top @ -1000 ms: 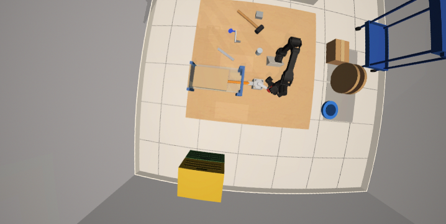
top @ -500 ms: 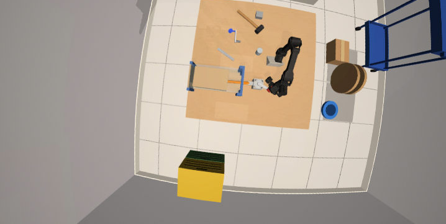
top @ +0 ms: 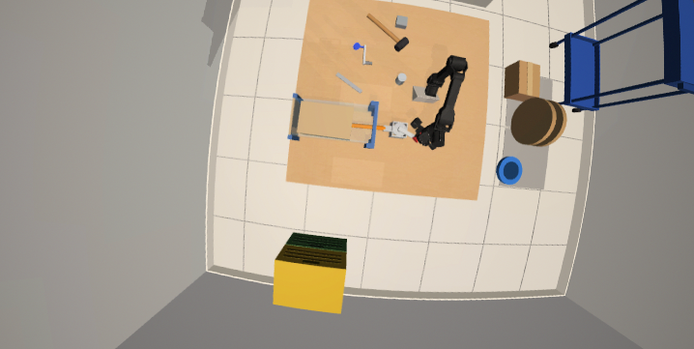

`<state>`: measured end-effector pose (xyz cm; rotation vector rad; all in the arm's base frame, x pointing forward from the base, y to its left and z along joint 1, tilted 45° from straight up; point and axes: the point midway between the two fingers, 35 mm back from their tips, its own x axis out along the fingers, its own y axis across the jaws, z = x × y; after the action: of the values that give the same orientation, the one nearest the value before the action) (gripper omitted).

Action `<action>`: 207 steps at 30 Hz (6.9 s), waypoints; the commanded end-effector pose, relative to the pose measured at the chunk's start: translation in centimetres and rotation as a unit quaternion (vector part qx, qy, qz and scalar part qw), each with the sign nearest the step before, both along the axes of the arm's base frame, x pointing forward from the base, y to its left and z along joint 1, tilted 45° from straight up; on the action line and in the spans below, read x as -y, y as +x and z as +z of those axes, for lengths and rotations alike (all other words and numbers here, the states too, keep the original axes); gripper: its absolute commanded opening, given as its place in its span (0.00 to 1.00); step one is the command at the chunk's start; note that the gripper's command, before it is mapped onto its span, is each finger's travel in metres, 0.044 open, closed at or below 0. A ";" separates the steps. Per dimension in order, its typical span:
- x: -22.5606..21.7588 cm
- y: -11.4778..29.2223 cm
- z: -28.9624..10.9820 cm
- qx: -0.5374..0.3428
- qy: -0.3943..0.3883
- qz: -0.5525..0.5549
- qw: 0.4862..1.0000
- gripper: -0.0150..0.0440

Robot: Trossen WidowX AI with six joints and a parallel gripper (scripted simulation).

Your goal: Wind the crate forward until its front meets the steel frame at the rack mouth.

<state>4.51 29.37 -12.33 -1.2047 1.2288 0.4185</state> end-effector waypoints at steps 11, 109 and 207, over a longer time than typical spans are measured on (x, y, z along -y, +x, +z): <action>1.3 -0.2 0.7 0.001 -0.006 0.000 1.000 0.25; 8.3 4.9 8.0 0.003 -0.010 0.000 1.000 0.25; 7.5 14.8 8.9 0.006 -0.010 -0.001 1.000 0.25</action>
<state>18.03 21.51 -3.10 -1.2362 1.2431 0.4203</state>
